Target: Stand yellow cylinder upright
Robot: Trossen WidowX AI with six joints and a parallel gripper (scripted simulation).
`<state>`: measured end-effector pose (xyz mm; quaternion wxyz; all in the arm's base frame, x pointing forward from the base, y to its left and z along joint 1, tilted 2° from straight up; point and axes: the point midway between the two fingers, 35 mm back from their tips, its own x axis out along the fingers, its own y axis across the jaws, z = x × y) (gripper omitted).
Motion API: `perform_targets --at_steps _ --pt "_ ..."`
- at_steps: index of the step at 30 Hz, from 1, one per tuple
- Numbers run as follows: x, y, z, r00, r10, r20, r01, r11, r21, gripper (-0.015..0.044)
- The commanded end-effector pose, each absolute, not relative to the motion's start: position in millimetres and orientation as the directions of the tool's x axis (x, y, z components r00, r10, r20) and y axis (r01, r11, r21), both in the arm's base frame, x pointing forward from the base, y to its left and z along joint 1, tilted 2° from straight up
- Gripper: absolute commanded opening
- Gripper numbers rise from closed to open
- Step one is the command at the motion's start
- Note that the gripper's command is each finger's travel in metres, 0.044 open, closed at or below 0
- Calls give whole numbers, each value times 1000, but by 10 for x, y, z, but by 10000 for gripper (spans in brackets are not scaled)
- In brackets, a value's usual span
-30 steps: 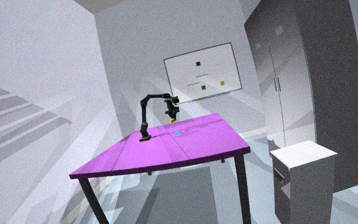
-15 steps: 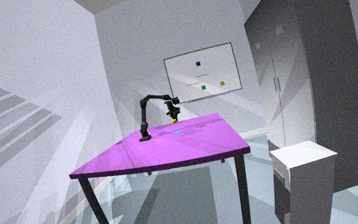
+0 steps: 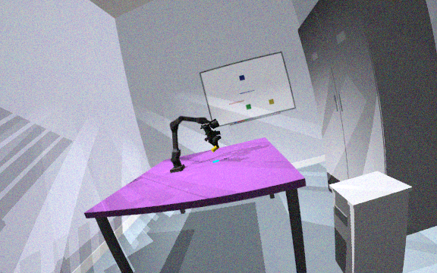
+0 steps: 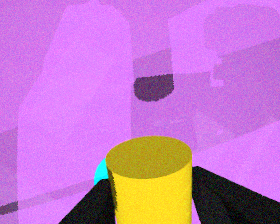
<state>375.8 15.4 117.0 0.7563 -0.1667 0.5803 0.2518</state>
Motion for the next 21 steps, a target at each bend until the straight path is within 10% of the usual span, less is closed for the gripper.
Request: perform_targets --at_steps 1,21 --pt "3781 147 1172 227 206 -952 -562 826 45 105" --pt "3905 115 1093 337 283 -898 -527 847 69 105"
